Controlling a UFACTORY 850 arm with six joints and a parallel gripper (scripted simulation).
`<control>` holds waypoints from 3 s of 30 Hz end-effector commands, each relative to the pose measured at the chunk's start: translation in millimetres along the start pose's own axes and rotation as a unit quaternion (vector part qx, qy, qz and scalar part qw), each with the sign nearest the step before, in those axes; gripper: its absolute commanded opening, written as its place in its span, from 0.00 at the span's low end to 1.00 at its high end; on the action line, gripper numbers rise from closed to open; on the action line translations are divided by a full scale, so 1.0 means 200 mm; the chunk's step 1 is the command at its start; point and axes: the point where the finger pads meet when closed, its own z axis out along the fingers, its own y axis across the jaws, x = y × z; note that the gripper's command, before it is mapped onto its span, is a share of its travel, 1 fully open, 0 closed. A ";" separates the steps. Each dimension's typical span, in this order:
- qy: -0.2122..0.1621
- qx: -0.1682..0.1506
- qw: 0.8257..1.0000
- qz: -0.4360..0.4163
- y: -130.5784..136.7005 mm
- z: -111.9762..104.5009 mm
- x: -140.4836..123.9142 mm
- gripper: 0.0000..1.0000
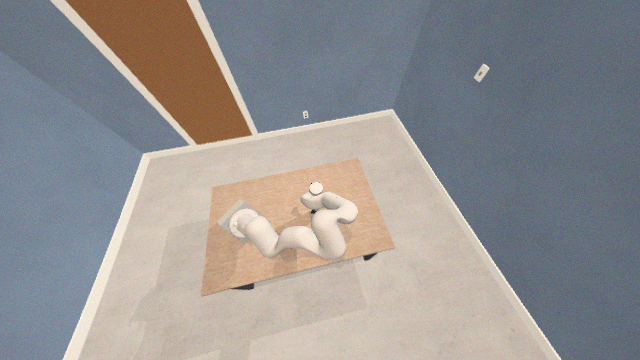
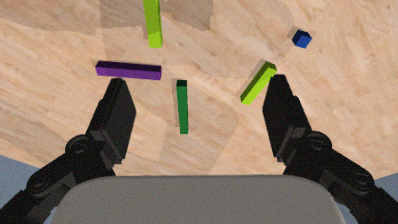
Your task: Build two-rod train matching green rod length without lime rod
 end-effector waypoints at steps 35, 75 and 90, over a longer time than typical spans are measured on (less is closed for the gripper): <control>0.000 0.000 1.000 0.000 0.00 0.00 0.00 1.00; 0.000 -0.001 0.919 -0.395 0.15 0.00 0.14 1.00; 0.000 -0.001 0.805 -0.593 0.23 0.00 0.22 1.00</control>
